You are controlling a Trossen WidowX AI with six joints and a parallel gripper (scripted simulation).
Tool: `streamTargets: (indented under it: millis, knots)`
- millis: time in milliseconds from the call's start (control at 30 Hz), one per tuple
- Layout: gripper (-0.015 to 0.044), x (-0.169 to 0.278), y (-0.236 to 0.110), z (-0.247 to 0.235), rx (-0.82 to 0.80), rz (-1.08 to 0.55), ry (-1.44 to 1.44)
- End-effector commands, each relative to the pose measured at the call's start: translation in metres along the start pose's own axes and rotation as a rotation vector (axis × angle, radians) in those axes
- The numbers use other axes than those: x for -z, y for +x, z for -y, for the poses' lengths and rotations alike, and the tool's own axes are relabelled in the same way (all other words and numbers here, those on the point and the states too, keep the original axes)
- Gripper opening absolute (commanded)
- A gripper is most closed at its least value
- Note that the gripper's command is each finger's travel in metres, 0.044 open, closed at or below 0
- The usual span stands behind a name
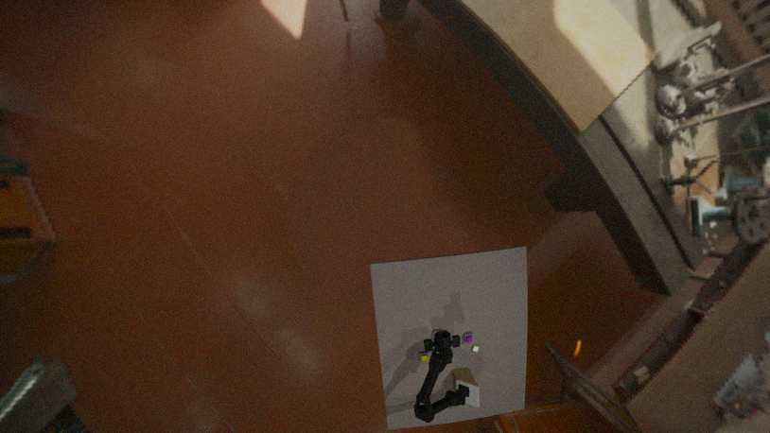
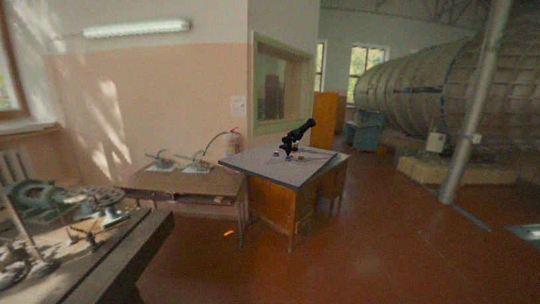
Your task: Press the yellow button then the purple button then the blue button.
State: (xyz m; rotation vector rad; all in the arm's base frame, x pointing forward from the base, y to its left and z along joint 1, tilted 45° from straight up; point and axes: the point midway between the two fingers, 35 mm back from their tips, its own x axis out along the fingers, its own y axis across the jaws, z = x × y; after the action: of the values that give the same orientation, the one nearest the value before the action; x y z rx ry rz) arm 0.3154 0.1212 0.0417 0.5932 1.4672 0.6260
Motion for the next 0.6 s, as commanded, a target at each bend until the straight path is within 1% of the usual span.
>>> streamTargets:
  millis: [0,167,567]
  knots:
    - [0.0020,0.0038,0.0107,0.0010,-0.003,-0.013,0.011]
    - [0.0020,0.0043,0.0176,0.0007,-0.004,-0.013,0.011]
    - [0.0020,0.0043,0.0178,0.0007,-0.004,-0.013,0.011]
